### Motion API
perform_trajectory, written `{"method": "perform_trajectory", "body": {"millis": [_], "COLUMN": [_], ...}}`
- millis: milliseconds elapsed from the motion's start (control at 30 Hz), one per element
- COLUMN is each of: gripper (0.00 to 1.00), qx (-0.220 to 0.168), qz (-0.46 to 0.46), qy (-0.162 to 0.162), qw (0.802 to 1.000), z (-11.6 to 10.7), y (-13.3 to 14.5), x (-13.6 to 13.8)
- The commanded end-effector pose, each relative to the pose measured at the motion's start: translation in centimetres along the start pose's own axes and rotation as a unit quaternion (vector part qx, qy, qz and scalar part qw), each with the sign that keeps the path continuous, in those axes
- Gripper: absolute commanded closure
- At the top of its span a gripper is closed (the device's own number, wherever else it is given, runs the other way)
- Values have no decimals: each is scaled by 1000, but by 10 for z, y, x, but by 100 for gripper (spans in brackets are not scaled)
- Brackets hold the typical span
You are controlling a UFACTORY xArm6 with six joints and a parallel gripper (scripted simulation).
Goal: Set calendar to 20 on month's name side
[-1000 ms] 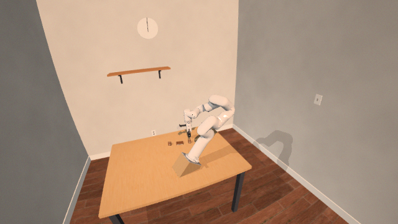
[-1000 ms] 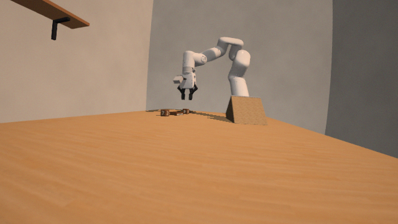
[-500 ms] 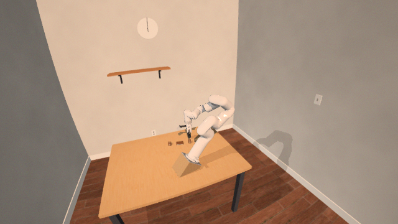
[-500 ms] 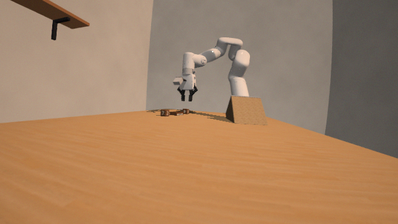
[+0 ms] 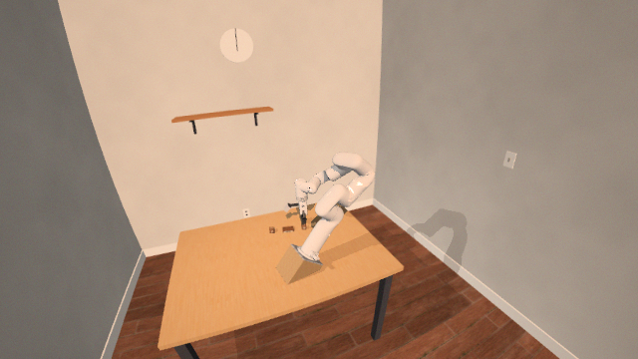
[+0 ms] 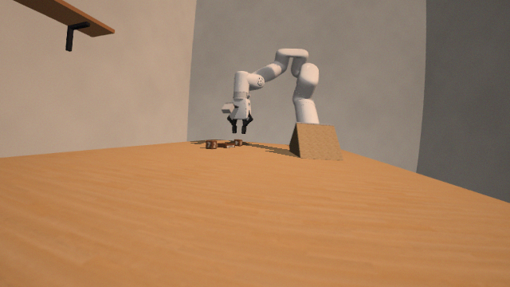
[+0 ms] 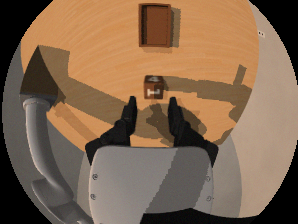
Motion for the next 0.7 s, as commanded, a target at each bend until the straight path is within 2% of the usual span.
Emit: {"method": "perform_trajectory", "body": {"millis": [0, 667], "gripper": [51, 51], "qx": [1, 1], "qz": [0, 0], "qy": [1, 1], "qw": [1000, 1000], "z": [6, 22], "y": [0, 0], "x": [1, 1]}}
Point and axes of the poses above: the point where the finger pads meet when closed, its own z axis out along the fingers, its own x axis across the jaws, y = z × x, the point moved 5 cm from there along -z, back along the fingers, and after that the axes turned 12 degrees about z, right-handed, at the moved point
